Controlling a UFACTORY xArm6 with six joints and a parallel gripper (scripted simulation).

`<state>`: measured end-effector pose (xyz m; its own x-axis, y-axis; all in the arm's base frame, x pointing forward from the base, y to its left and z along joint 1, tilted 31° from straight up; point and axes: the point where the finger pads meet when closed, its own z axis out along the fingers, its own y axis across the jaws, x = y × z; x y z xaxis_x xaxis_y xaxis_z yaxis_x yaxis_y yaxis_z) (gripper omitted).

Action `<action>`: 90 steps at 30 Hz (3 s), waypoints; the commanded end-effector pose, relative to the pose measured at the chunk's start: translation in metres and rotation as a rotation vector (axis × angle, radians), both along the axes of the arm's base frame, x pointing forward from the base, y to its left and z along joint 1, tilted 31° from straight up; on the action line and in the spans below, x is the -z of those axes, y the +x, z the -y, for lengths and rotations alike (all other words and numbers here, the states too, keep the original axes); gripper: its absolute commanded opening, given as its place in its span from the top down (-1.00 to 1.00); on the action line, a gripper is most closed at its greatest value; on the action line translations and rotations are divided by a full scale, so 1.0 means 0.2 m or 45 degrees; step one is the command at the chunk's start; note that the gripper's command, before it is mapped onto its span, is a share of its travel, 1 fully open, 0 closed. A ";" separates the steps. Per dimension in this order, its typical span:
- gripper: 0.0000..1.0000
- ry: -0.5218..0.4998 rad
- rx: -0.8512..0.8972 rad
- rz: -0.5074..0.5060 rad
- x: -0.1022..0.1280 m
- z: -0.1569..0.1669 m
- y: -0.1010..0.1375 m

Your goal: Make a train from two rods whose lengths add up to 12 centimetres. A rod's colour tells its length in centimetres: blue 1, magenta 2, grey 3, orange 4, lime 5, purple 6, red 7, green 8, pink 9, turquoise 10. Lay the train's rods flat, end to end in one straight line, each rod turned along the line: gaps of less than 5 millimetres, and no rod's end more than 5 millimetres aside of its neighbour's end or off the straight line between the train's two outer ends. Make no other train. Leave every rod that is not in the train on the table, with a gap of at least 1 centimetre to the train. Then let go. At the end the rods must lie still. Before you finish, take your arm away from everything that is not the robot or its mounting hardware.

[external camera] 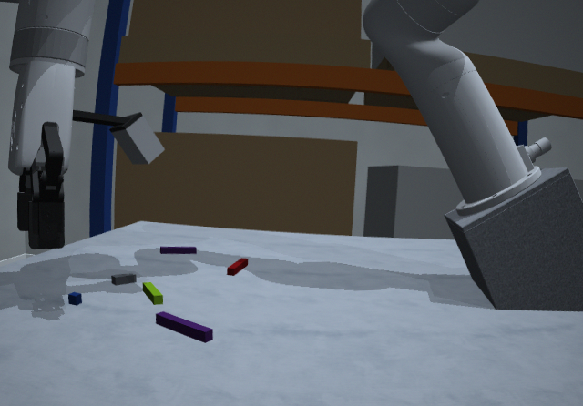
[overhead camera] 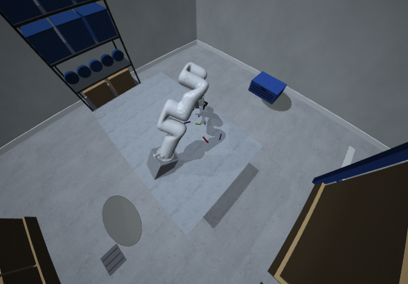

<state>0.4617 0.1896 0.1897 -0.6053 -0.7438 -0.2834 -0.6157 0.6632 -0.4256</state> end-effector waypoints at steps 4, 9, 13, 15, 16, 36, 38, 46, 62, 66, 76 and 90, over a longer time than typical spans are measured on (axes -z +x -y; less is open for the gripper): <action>-1.00 0.001 0.000 -0.002 0.00 -0.01 0.00; -1.00 0.001 0.000 -0.002 0.00 -0.01 0.00; -1.00 0.001 0.000 -0.002 0.00 -0.01 0.00; -1.00 0.001 0.000 -0.002 0.00 -0.01 0.00; -1.00 0.001 0.000 -0.002 0.00 -0.01 0.00; -1.00 0.001 0.000 -0.002 0.00 -0.01 0.00; -1.00 0.001 0.000 -0.002 0.00 -0.01 0.00; -1.00 0.001 0.000 -0.002 0.00 -0.01 0.00; -1.00 0.001 0.000 -0.002 0.00 -0.01 0.00; -1.00 0.001 0.000 -0.002 0.00 -0.01 0.00; -1.00 0.001 0.000 -0.002 0.00 -0.01 0.00; -1.00 0.000 0.001 -0.002 0.05 0.37 -0.16</action>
<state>0.4436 0.1455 0.1822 -0.6143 -0.7416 -0.2694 -0.6165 0.6643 -0.4226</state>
